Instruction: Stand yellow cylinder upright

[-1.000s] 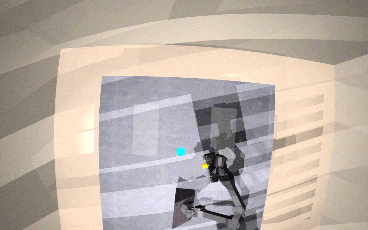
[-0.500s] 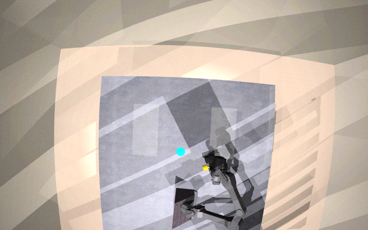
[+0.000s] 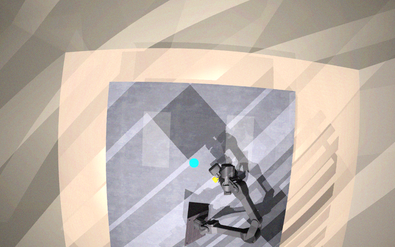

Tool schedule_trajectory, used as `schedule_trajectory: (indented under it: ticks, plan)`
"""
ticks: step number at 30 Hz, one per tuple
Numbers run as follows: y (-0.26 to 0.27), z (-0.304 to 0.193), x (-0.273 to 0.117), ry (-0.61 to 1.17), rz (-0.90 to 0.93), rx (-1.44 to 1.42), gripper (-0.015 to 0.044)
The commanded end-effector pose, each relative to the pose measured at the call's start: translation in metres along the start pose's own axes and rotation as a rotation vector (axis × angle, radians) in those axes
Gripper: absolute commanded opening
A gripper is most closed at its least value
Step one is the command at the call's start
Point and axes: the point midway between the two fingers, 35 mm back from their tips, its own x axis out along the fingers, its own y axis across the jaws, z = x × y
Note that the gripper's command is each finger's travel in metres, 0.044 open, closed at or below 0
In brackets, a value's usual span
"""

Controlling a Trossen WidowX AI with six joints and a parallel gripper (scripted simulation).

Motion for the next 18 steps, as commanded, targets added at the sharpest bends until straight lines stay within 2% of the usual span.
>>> schedule_trajectory:
  ticks: [1,18]
  plan:
    - [0.011,-0.003,-0.001,0.007,0.007,-0.109,0.0105]
    - [0.048,-0.020,-0.005,0.011,0.013,-0.565,0.0105]
